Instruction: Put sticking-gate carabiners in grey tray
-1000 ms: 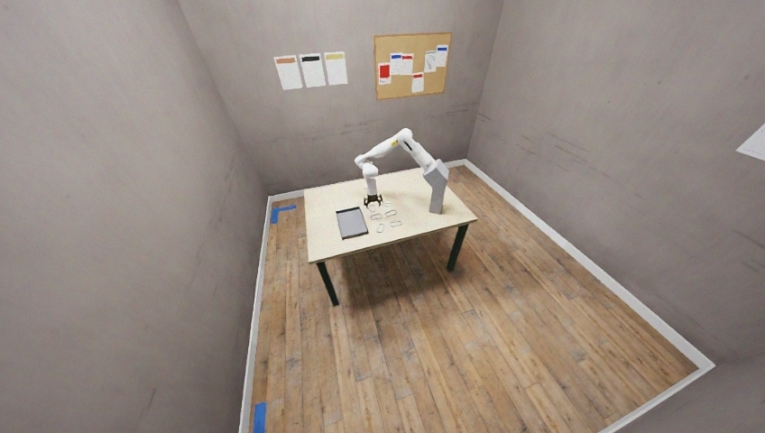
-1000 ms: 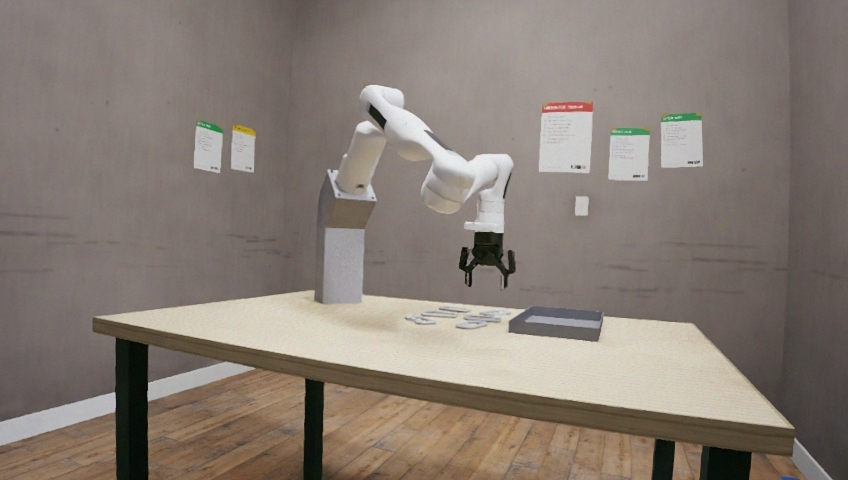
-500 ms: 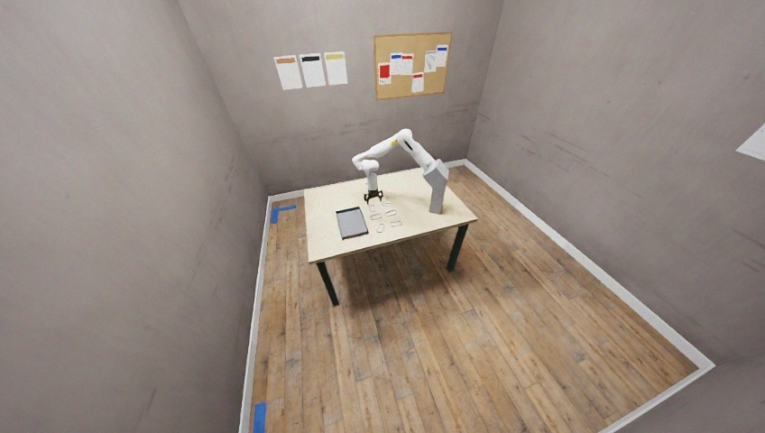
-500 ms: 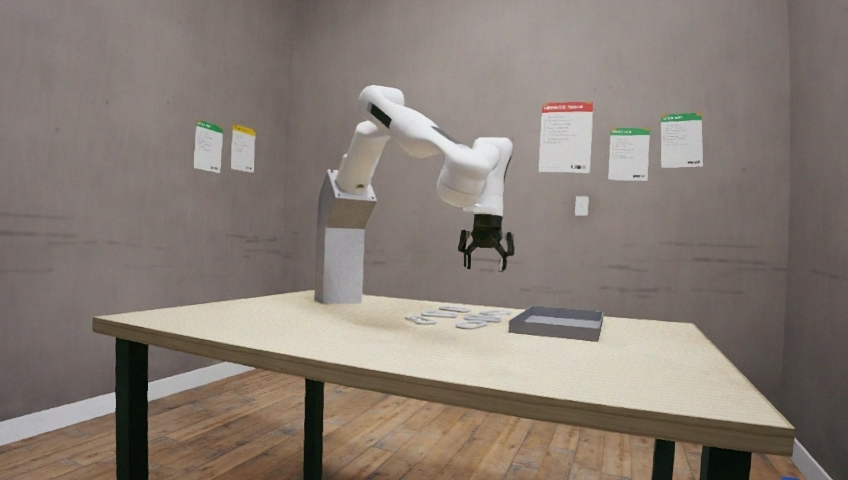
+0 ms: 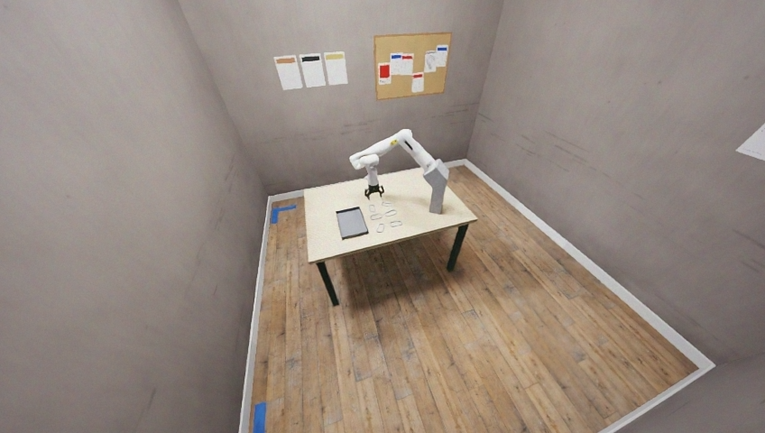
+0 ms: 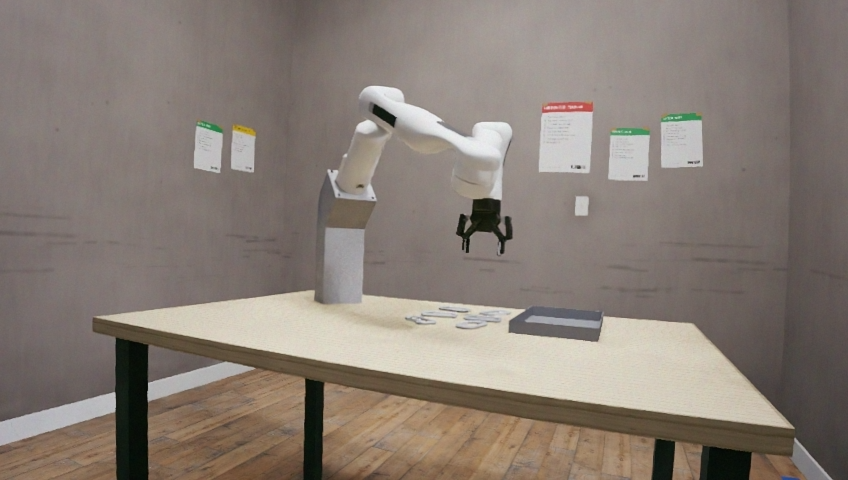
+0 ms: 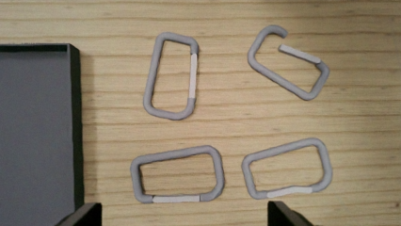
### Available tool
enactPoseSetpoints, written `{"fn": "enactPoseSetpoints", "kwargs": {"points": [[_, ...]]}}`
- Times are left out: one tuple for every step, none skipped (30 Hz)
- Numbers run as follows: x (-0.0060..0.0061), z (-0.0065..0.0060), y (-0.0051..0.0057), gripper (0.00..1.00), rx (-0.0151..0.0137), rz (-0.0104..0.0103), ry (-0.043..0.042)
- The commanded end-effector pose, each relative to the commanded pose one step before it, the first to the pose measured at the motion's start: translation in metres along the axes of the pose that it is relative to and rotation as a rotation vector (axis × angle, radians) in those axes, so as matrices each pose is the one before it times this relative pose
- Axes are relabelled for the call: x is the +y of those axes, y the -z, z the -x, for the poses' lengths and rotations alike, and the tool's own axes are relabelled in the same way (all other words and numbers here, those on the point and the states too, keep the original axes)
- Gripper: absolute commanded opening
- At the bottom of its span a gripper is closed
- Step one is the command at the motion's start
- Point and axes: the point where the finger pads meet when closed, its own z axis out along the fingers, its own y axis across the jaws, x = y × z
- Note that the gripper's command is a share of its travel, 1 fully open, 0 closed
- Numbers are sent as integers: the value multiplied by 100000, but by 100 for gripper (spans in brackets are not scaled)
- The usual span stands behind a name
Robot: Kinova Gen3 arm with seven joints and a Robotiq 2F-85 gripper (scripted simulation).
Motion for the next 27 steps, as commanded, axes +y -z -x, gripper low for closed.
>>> {"fn": "enactPoseSetpoints", "kwargs": {"points": [[-638, 594, 1158, 100, -605, -2466, 1339], [0, 0, 0, 100, 0, 0, 0], [0, 0, 0, 100, 0, 0, 0], [0, 0, 0, 100, 0, 0, 0], [0, 0, 0, 100, 0, 0, 0], [0, 0, 0, 100, 0, 0, 0], [0, 0, 0, 100, 0, 0, 0], [0, 0, 0, 100, 0, 0, 0], [543, 416, 4815, 100, 170, 402, -354], [0, 0, 0, 100, 0, 0, 0], [0, 0, 0, 100, 0, 0, 0], [0, 0, 0, 100, 0, 0, 0], [0, 0, 0, 100, 0, 0, 0], [0, 0, 0, 100, 0, 0, 0], [0, 0, 0, 100, 0, 0, 0], [0, 0, 0, 100, 0, 0, 0], [0, 0, 0, 100, 0, 0, 0], [0, 0, 0, 100, 0, 0, 0], [0, 0, 0, 100, 0, 0, 0], [0, 0, 0, 100, 0, 0, 0], [0, 0, 0, 100, 0, 0, 0], [0, 0, 0, 100, 0, 0, 0], [0, 0, 0, 100, 0, 0, 0], [0, 0, 0, 100, 0, 0, 0], [0, 0, 0, 100, 0, 0, 0], [561, 514, 4736, 100, 64, 754, -320], [0, 0, 0, 100, 0, 0, 0]]}}
